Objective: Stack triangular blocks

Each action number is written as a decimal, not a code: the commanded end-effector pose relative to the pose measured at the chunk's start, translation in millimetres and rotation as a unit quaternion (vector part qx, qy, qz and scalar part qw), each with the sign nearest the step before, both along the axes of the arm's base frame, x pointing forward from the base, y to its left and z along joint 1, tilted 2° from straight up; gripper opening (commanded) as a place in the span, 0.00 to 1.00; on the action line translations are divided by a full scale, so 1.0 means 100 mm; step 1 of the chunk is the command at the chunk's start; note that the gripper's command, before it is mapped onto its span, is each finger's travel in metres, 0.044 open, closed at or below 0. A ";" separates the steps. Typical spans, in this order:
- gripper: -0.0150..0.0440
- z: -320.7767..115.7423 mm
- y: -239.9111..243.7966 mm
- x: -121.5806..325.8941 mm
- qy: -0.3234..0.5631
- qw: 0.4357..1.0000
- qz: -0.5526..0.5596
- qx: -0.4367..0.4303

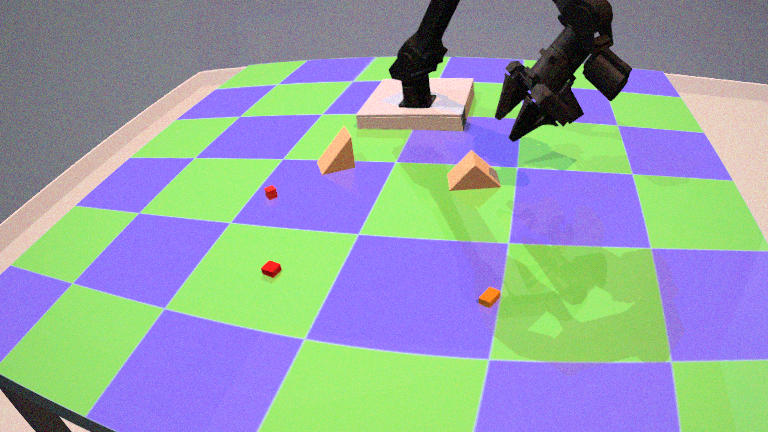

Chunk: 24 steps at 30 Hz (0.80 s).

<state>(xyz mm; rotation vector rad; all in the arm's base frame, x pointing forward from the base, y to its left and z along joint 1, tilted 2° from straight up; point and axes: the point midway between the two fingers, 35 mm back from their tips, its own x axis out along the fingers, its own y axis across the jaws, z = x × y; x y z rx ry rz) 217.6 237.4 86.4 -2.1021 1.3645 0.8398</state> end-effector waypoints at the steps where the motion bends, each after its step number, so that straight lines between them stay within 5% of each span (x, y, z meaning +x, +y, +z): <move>1: 1.00 -0.09 0.16 -0.09 -0.003 1.000 -0.002 0.004; 24: 1.00 -0.80 -0.51 0.18 0.016 0.999 -0.042 -0.023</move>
